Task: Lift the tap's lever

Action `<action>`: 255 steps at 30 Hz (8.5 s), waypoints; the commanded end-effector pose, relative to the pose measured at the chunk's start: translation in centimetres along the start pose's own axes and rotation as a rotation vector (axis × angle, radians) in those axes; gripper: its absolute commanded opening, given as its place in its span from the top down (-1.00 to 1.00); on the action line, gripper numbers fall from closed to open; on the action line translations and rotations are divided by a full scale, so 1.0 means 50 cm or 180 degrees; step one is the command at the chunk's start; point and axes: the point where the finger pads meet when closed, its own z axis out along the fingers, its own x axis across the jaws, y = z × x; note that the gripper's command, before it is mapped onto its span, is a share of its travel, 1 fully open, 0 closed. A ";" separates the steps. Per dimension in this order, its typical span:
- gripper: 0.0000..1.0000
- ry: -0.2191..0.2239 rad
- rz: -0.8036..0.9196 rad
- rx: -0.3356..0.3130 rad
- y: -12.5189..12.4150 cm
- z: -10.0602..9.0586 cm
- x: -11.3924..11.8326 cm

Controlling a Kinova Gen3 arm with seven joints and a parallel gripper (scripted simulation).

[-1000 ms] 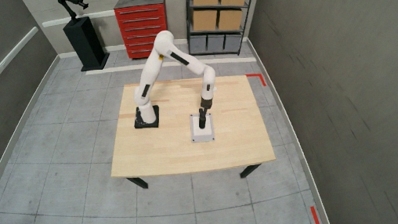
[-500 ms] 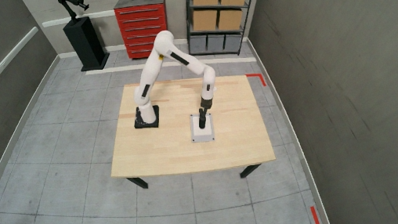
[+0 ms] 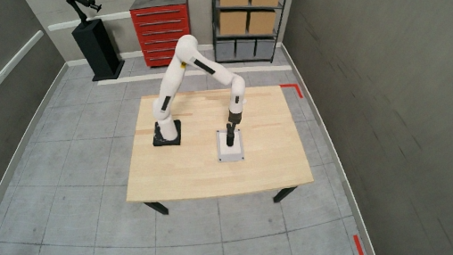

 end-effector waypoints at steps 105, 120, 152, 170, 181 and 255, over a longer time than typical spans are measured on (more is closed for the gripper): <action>1.00 0.0005 0.0000 0.0002 0.027 -0.073 0.001; -1.00 0.0005 0.0000 0.0002 0.027 -0.073 0.001; -1.00 0.0005 0.0000 0.0002 0.027 -0.073 0.001; -1.00 0.0005 0.0000 0.0002 0.027 -0.073 0.001; -1.00 0.0005 0.0000 0.0002 0.027 -0.073 0.001; 1.00 0.0005 0.0000 0.0003 0.027 -0.213 0.001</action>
